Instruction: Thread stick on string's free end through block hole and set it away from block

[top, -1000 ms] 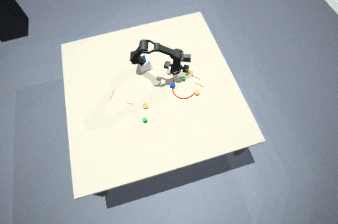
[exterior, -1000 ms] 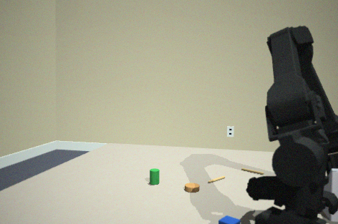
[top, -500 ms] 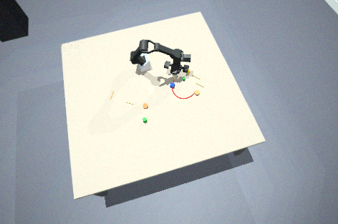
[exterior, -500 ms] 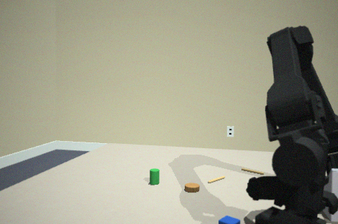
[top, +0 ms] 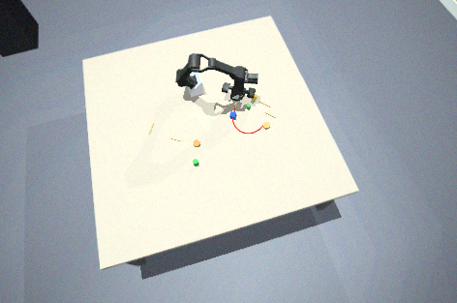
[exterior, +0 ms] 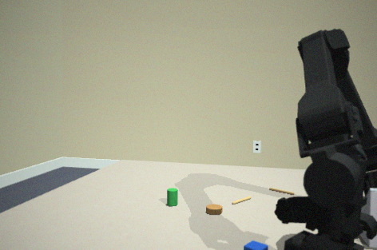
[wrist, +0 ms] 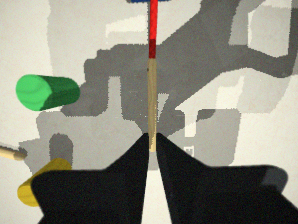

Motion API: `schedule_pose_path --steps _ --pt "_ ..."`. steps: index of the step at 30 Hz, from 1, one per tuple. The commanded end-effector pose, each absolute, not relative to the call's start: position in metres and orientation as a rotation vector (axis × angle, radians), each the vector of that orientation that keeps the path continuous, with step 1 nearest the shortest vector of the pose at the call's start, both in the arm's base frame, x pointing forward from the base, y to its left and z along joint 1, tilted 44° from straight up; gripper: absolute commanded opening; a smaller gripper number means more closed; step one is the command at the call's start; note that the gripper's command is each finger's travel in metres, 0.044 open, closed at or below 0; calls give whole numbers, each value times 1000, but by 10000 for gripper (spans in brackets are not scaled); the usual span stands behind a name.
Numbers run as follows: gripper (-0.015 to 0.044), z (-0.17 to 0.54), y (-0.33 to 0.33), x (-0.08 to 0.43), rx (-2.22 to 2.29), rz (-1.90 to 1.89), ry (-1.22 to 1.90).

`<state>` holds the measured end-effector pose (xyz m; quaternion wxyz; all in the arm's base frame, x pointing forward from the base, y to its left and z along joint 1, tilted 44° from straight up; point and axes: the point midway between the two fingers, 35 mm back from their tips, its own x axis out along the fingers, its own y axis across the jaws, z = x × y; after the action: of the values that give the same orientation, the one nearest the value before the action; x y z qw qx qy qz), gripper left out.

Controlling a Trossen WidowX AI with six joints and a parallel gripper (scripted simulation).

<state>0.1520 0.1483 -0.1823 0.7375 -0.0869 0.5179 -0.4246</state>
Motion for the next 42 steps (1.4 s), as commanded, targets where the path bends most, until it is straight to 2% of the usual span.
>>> schedule_pose_path --steps 1,25,33,37,42 --pt "0 -184 149 151 -180 -934 1145" --pt "0 -184 149 151 -180 -934 1145" --pt "210 -176 156 153 -189 -931 1137" --pt "210 -133 199 152 -182 -925 1136" --pt "210 -125 205 151 -181 -924 1136"
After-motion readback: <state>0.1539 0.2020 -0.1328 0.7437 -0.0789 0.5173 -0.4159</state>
